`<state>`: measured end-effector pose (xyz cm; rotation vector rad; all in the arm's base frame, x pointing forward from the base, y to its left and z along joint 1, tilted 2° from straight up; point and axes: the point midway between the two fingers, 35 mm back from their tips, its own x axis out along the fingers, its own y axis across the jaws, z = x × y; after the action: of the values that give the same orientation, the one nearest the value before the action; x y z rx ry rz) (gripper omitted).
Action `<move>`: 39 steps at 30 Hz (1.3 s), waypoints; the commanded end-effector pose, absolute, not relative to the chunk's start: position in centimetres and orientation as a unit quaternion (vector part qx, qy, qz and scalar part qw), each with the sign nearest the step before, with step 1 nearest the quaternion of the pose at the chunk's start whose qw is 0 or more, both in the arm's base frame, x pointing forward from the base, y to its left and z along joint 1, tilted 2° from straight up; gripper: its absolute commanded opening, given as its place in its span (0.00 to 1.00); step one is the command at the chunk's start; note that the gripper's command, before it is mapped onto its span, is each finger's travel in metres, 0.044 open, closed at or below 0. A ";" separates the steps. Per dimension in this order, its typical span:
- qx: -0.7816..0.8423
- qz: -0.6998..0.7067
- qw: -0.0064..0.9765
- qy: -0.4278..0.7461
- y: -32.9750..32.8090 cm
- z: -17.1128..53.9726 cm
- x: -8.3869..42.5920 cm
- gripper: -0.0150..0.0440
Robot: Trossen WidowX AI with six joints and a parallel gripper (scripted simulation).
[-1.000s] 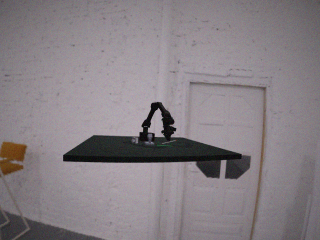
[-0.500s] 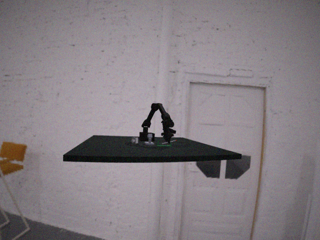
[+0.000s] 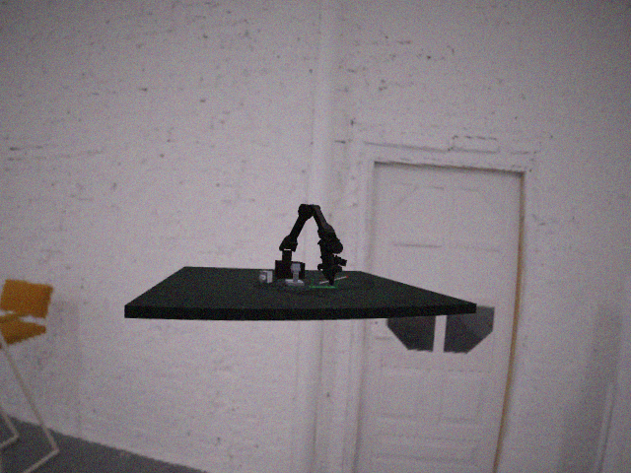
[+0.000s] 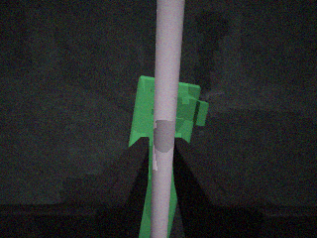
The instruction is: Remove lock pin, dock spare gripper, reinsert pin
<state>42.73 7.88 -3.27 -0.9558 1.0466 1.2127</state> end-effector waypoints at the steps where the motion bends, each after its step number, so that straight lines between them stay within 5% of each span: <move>1: -0.410 0.521 0.597 0.451 7.9 -3.3 42.7 0.27; 39: -0.396 0.533 0.580 0.471 7.6 -0.9 41.2 0.25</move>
<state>41.22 7.64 -0.85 -0.9257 1.1022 1.2454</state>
